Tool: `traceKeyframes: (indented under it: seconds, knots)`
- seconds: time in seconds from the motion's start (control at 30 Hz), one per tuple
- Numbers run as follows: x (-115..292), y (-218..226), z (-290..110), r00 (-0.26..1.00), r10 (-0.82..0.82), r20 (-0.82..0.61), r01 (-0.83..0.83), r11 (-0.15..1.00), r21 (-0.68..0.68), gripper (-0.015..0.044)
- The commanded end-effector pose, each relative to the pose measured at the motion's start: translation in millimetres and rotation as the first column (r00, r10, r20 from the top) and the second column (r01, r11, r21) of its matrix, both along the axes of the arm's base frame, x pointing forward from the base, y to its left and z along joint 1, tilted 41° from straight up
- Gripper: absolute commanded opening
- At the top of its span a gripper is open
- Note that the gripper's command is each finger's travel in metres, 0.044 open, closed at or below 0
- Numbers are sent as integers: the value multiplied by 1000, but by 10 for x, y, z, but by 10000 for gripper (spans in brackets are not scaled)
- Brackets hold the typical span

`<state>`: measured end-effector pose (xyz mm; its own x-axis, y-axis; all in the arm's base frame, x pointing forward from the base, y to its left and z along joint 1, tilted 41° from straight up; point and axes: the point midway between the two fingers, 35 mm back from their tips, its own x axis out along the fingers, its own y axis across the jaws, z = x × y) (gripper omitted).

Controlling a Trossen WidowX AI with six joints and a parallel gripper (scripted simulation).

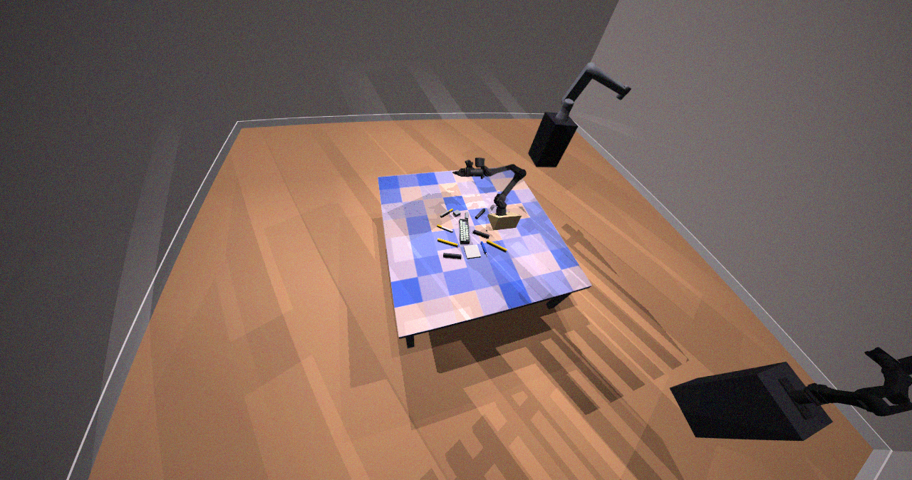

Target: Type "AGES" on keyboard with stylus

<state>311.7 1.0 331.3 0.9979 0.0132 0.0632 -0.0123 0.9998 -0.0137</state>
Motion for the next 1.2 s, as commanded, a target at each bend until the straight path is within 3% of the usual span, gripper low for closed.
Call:
traceKeyframes:
  seconds: [0.0, 0.3, 0.53, 0.7, 0.9, 1.07, 1.17]
  knots:
    - [18, 6, -21, 1000, 1, -11, -1, 1000, 5, 414]
    - [639, 429, -1207, 860, 14, -511, 71, 987, 146, 177]
    - [705, 839, -2276, 585, -62, -808, 187, 981, 60, 0]
    - [534, 1060, -2981, 362, -189, -913, 236, 966, -107, 0]
    - [234, 1134, -3633, 137, -418, -898, 238, 894, -380, 0]
    - [-42, 1128, -4045, 22, -613, -790, 179, 780, -600, 0]
    - [-79, 1124, -4092, 12, -638, -770, 168, 761, -627, 0]
